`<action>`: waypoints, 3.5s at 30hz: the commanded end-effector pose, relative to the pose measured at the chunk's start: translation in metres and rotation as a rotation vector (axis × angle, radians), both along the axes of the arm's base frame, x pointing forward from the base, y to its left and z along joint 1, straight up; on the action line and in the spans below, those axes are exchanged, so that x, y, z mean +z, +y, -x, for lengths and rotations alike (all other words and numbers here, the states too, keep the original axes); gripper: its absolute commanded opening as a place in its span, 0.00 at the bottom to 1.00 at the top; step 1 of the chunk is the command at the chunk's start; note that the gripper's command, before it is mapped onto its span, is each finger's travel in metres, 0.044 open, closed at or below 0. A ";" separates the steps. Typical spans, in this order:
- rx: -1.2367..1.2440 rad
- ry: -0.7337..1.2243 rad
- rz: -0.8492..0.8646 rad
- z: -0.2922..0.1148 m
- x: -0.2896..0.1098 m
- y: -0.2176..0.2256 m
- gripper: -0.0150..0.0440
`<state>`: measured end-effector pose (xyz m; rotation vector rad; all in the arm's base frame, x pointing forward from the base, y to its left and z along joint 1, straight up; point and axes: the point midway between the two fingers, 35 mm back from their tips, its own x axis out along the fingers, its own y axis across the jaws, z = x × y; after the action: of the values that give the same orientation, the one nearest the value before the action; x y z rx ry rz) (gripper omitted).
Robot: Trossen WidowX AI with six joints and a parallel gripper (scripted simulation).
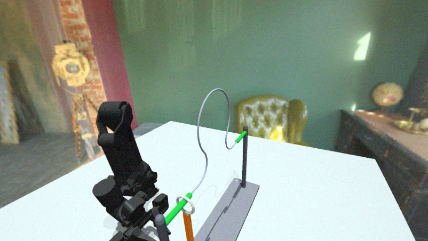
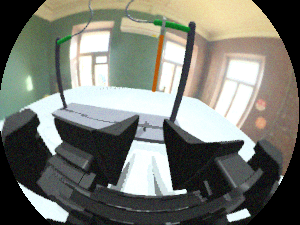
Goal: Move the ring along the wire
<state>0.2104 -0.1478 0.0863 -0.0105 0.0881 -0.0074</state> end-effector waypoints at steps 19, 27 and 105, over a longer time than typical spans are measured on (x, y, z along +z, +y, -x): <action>-0.002 -0.012 0.005 -0.047 0.045 -0.001 0.53; -0.002 -0.012 0.006 -0.059 0.046 -0.003 0.53; 0.002 -0.019 0.008 -0.118 0.041 0.000 0.00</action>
<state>0.3288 -0.1483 0.1276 -0.0182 0.0690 -0.0064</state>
